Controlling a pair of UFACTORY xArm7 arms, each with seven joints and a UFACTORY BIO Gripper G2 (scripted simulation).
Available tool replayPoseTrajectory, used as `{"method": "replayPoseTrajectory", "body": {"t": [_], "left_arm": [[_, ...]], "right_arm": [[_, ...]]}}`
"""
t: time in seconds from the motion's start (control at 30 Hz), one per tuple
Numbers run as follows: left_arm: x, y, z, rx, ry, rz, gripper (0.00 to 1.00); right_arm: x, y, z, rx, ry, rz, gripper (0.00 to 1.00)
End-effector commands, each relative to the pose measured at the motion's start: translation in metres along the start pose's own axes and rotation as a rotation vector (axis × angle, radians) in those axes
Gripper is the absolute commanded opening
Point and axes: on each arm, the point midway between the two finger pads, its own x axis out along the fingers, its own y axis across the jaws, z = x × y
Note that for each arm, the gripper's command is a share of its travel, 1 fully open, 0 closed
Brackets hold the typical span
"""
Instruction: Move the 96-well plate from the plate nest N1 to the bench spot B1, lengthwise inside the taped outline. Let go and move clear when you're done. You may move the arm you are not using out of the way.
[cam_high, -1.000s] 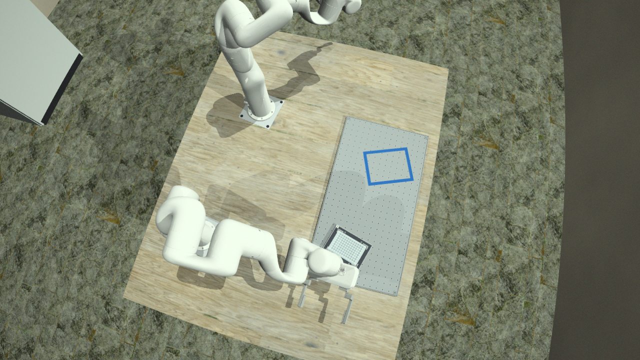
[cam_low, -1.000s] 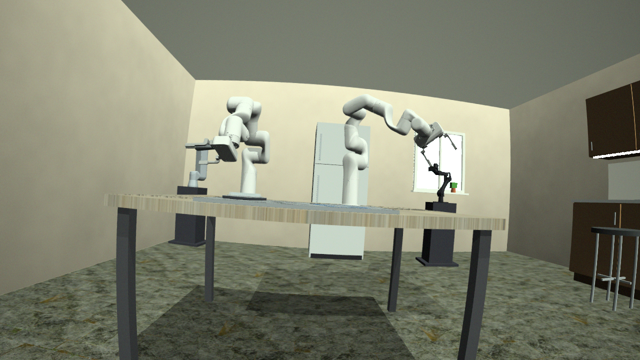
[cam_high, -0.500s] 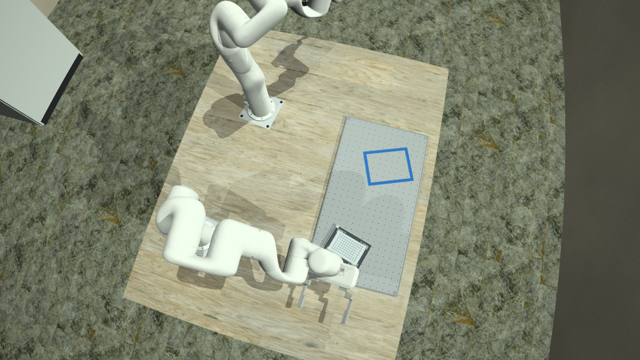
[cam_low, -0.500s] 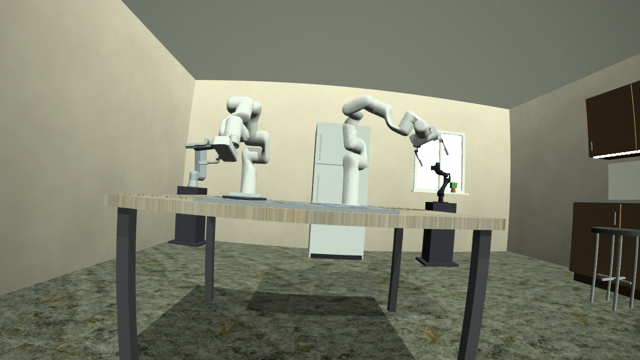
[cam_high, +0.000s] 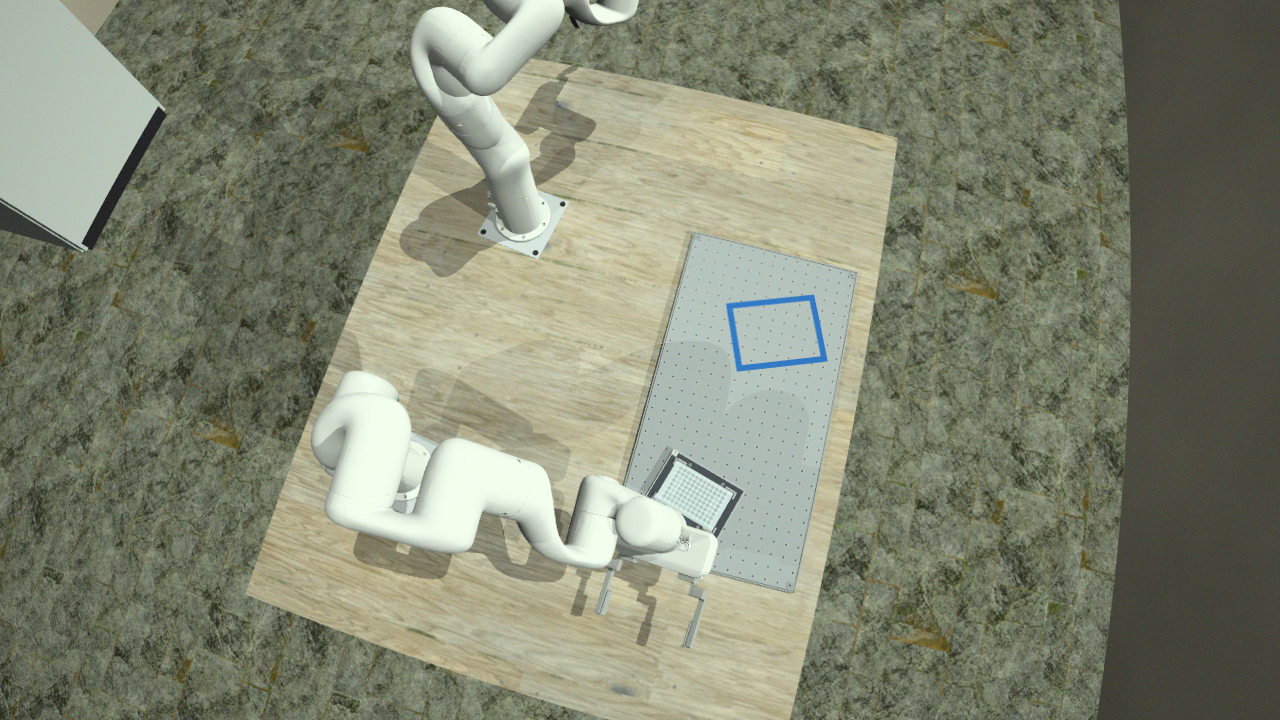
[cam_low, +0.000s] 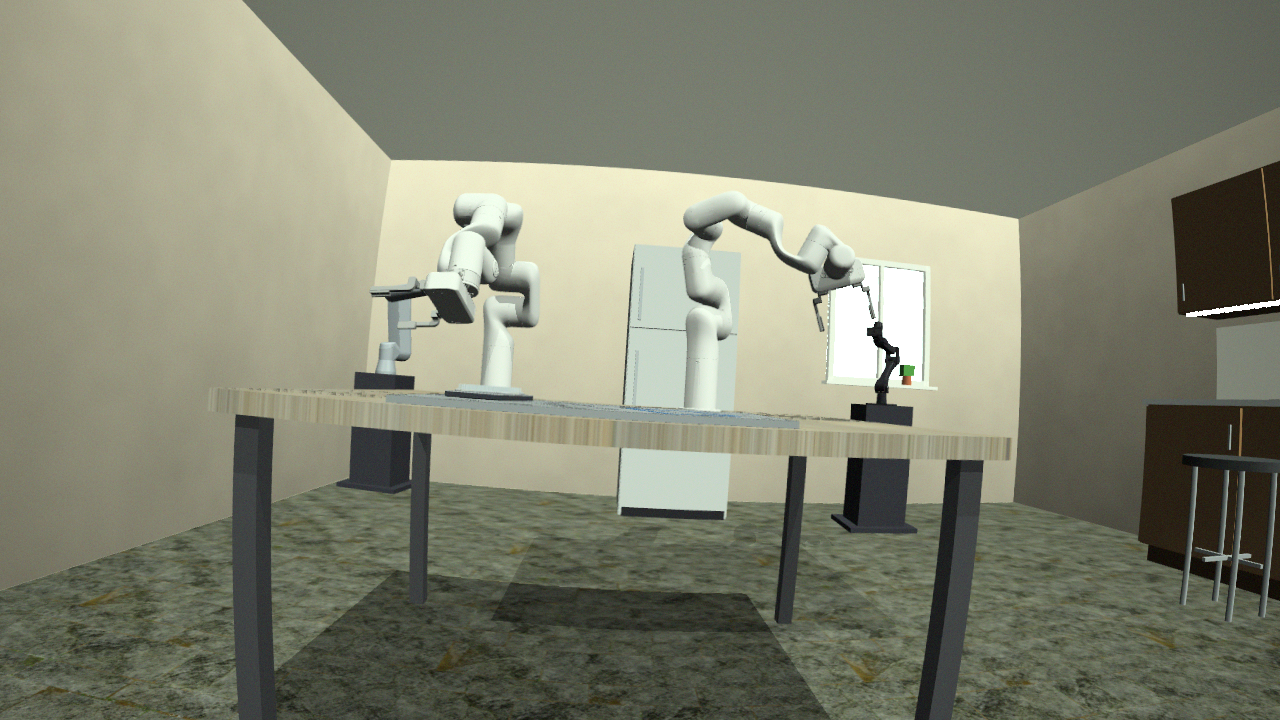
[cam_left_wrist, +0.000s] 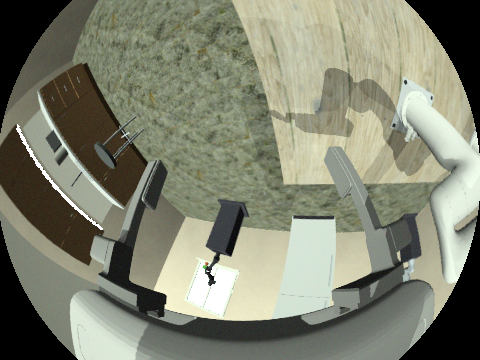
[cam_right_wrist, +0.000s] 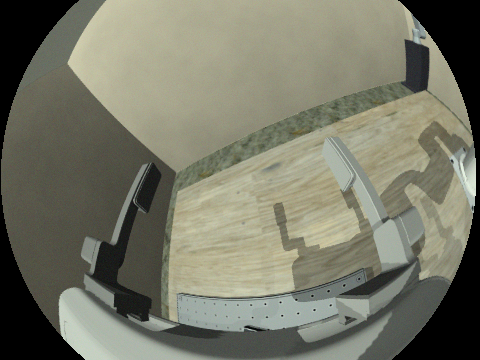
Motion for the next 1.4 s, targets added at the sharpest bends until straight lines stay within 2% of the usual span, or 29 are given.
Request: {"method": "replayPoseTrajectory", "body": {"t": [0.0, 0.23, 0.5, 0.57, 1.0, 1.37], "left_arm": [[-0.005, -0.009, -0.015, -0.041, 0.016, -0.024, 1.0], [-0.011, -0.035, -0.046, -0.145, 0.046, -0.094, 1.0], [-0.018, -0.061, -0.071, -0.244, 0.066, -0.163, 1.0], [-0.018, -0.061, -0.071, -0.244, 0.066, -0.163, 1.0], [-0.026, -0.091, -0.093, -0.351, 0.08, -0.24, 1.0], [-0.028, -0.1, -0.099, -0.385, 0.083, -0.265, 1.0]], "right_arm": [[0.0, 0.002, 0.002, 0.005, 0.0, 0.0, 1.0], [0.0, 0.002, 0.002, 0.005, 0.0, 0.0, 1.0], [0.0, 0.002, 0.002, 0.005, 0.0, 0.0, 1.0], [0.0, 0.002, 0.002, 0.005, 0.0, 0.0, 1.0], [0.0, 0.002, 0.002, 0.005, 0.0, 0.0, 1.0], [0.0, 0.002, 0.002, 0.005, 0.0, 0.0, 1.0]]}}
